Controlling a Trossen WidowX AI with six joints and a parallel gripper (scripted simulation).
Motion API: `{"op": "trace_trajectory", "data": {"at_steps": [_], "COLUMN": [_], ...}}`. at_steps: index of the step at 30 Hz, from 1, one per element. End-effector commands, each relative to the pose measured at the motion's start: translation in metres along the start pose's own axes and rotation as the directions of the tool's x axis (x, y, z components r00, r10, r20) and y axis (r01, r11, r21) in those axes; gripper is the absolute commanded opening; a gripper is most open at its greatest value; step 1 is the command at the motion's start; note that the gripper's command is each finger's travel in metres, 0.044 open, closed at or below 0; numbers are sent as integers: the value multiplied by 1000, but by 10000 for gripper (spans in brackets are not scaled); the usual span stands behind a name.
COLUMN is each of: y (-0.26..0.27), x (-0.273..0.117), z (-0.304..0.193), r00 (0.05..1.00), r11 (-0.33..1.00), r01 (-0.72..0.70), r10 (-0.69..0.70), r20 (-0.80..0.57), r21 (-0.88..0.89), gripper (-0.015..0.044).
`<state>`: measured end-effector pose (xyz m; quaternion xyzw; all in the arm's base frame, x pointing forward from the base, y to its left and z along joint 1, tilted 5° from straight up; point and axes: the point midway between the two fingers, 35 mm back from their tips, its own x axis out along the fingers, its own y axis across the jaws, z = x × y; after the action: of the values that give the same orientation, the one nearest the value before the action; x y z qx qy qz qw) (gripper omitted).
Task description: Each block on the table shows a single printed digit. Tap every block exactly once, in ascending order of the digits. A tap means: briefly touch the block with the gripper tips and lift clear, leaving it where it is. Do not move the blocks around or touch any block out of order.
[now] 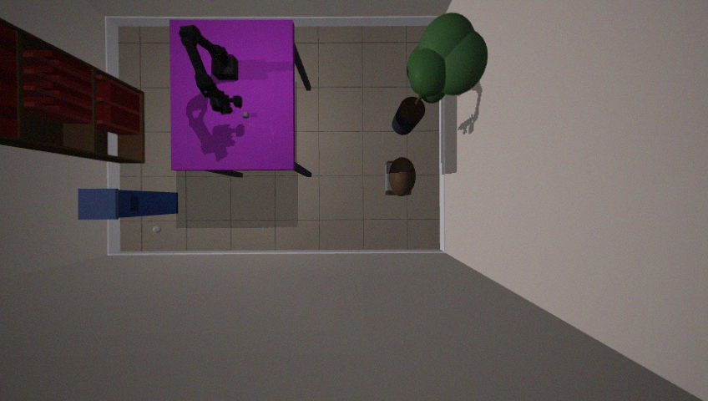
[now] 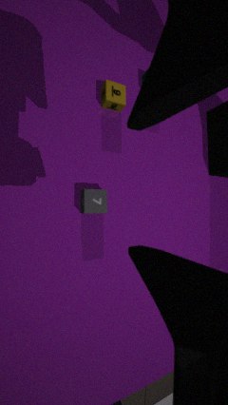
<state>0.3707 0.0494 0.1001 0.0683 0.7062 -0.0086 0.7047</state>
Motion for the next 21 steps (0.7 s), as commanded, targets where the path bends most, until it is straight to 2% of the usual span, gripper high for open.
{"op": "trace_trajectory", "data": {"at_steps": [1, 10, 21], "y": [-3, -140, -150], "x": [0, -1, 0], "z": [0, -36, -41], "r00": [1000, 1000, 1000], "r11": [1000, 1000, 1000], "r01": [1, 13, 13], "r10": [-1, -13, -13], "r20": [-1, -4, -5], "r21": [5, 5, 5], "gripper": [400, 400, 400]}}
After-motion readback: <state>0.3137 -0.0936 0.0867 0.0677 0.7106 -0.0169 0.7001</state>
